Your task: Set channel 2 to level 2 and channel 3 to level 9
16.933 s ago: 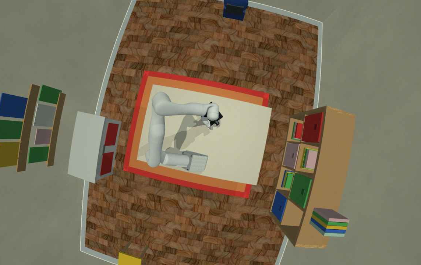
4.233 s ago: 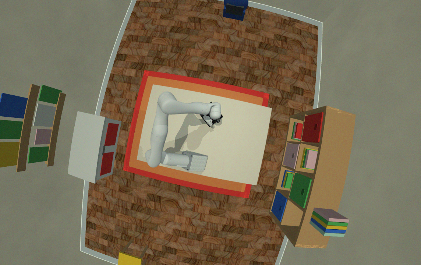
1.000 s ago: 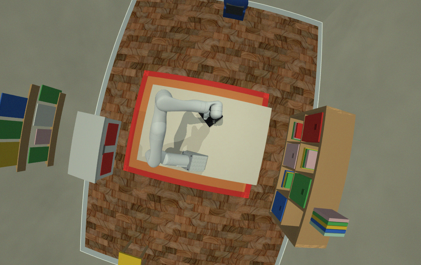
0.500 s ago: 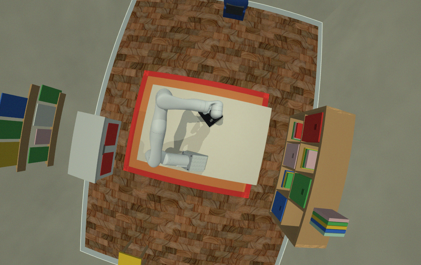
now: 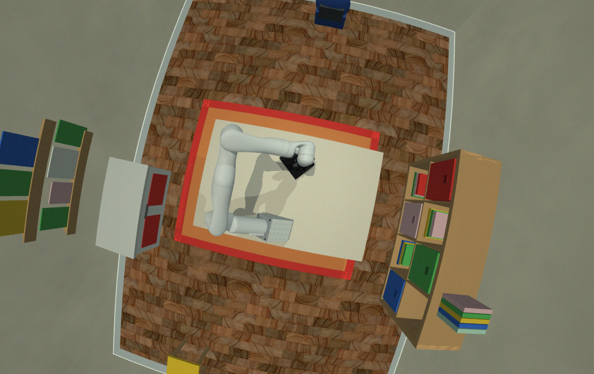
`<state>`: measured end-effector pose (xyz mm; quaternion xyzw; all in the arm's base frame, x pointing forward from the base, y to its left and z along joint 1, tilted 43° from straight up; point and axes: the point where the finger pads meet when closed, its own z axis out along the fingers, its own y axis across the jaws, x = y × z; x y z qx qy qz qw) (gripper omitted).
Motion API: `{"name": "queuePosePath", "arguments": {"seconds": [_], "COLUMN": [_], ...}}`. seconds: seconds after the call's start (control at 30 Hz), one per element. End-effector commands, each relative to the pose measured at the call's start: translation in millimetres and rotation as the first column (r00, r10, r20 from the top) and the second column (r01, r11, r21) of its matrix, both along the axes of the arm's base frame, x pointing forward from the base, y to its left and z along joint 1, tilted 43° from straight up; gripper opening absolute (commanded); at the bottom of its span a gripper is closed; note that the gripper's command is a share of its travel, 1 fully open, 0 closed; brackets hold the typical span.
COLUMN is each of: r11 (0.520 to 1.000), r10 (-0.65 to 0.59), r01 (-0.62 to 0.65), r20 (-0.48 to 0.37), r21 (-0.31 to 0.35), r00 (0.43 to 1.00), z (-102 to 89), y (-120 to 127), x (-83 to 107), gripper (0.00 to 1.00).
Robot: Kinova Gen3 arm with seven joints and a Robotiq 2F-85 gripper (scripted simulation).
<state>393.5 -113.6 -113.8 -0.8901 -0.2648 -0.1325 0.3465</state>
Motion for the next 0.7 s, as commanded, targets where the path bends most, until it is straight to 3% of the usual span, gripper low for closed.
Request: {"name": "queuePosePath", "arguments": {"seconds": [0.0,0.23,0.5,0.57,0.67], "r11": [1.0,0.982,0.924,0.924,0.896], "r10": [-0.002,-0.188,-0.37,-0.37,-0.427], "r01": [0.002,0.19,0.378,0.378,0.438], "r20": [-0.014,-0.189,-0.362,-0.362,-0.416], "r21": [0.0,-0.007,-0.051,-0.051,-0.074], "r00": [1.0,0.964,0.856,0.856,0.803], "z": [-0.7,-0.5,0.0,0.0,0.3], "y": [1.8,1.5,1.2,1.2,1.1], "x": [0.3,3.9,8.3,8.3,10.0], "gripper": [0.0,0.0,0.0,0.0,0.0]}}
